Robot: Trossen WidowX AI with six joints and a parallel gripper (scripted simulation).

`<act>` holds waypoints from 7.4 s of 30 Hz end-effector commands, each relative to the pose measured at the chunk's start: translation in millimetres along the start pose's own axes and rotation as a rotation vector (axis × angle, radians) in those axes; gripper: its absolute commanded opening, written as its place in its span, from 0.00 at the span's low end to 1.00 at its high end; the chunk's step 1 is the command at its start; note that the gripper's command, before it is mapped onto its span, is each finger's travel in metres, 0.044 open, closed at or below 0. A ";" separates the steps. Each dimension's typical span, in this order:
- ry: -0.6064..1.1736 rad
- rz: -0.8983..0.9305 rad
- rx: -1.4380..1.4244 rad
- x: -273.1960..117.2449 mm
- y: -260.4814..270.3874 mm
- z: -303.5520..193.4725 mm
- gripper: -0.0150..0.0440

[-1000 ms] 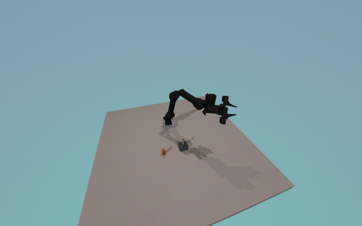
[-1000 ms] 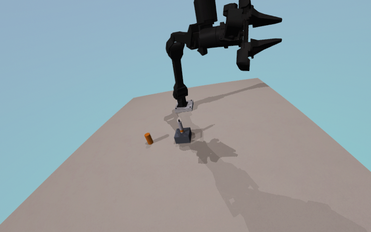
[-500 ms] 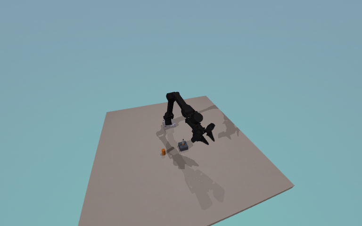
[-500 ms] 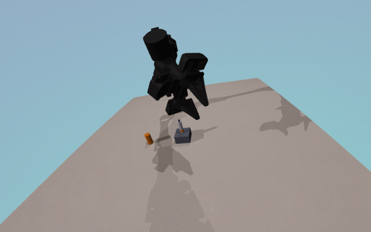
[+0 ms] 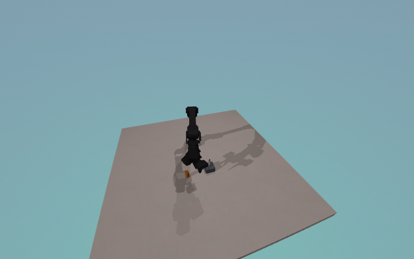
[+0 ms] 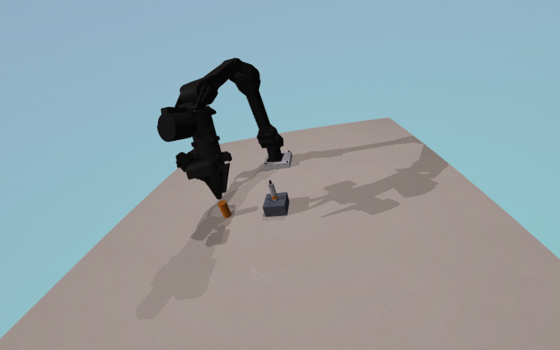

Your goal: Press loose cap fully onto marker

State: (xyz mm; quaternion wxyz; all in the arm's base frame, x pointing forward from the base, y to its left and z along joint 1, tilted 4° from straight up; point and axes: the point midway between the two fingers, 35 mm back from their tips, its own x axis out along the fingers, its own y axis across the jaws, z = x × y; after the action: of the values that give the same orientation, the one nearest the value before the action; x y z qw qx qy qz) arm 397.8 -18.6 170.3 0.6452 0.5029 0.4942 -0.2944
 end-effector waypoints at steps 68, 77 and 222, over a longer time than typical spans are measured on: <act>-0.019 -0.271 0.194 89.0 -107.9 43.2 0.40; -0.019 -0.271 0.194 74.3 -102.7 43.8 0.25; -0.002 -0.269 0.193 -37.1 -43.9 -122.8 1.00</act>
State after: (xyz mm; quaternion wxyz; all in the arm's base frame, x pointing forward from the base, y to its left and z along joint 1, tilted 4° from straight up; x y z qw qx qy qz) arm 308.5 79.9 166.1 0.5464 0.4905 0.5267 -0.4283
